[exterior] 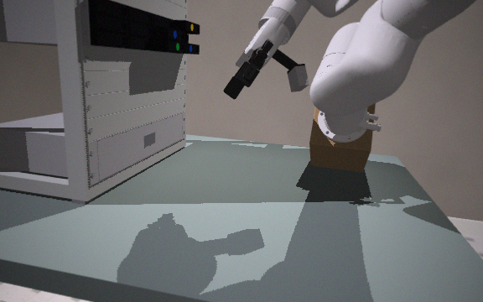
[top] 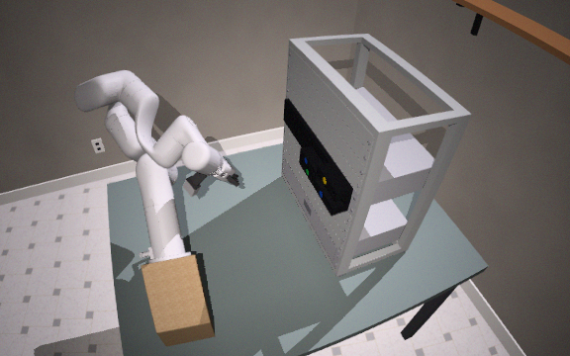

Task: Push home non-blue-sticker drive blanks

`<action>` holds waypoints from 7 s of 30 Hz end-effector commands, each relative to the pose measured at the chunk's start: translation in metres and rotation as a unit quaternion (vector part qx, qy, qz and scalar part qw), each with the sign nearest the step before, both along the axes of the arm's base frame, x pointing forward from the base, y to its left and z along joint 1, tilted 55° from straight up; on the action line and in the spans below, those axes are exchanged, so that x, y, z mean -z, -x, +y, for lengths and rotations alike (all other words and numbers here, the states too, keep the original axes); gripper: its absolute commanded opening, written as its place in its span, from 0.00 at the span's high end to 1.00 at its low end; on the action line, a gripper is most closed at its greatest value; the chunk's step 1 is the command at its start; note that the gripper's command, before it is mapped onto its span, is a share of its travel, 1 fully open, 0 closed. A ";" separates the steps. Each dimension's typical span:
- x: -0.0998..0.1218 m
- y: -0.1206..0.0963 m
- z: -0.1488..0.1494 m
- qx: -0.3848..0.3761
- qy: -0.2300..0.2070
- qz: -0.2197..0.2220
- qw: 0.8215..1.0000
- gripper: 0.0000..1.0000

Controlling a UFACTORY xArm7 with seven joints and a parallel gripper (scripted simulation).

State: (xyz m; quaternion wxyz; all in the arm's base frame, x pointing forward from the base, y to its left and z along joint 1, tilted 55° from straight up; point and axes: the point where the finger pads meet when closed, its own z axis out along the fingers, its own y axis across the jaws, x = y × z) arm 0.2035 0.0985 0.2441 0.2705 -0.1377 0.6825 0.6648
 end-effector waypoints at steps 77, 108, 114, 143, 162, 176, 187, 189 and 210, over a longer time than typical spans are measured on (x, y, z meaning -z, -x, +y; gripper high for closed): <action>0.119 -0.047 -0.197 0.384 -0.488 0.480 0.619 0.00; 0.122 -0.046 -0.201 0.386 -0.500 0.483 0.606 0.00; 0.118 -0.051 -0.197 0.386 -0.500 0.483 0.606 0.00; 0.093 -0.092 -0.173 0.386 -0.500 0.483 0.606 0.00; 0.093 -0.092 -0.173 0.386 -0.500 0.483 0.606 0.00; 0.083 -0.108 -0.164 0.386 -0.500 0.483 0.606 0.00; 0.083 -0.108 -0.164 0.386 -0.500 0.483 0.606 0.00; 0.083 -0.108 -0.164 0.386 -0.500 0.483 0.606 0.00; 0.083 -0.108 -0.164 0.386 -0.500 0.483 0.606 0.00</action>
